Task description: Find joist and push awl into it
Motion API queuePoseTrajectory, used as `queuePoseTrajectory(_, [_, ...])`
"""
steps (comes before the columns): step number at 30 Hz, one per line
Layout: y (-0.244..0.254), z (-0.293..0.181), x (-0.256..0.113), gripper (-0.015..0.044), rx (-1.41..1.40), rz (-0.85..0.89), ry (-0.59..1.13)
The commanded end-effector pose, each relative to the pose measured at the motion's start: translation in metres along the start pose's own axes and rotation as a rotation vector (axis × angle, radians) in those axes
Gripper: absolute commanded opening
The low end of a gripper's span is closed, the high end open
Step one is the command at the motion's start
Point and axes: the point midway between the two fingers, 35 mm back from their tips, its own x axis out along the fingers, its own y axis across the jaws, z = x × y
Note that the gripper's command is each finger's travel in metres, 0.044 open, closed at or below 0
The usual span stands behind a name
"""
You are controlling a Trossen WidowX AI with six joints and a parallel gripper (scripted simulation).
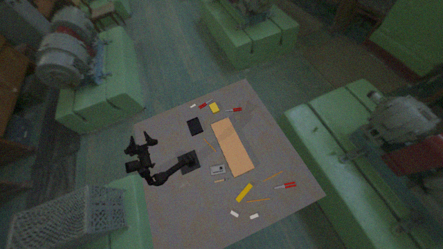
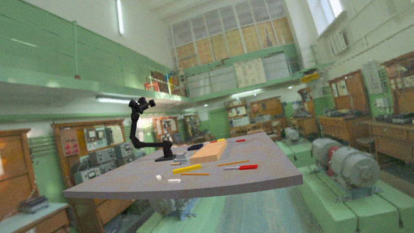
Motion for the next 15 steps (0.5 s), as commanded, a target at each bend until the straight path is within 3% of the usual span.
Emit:
queuePoseTrajectory(1, [-0.001, 0.0, 0.001, 0.0426, 0.0, -0.004, 0.0])
queuePoseTrajectory(15, [-0.139, -0.011, 0.027, 0.044, 0.068, -0.49, -0.01])
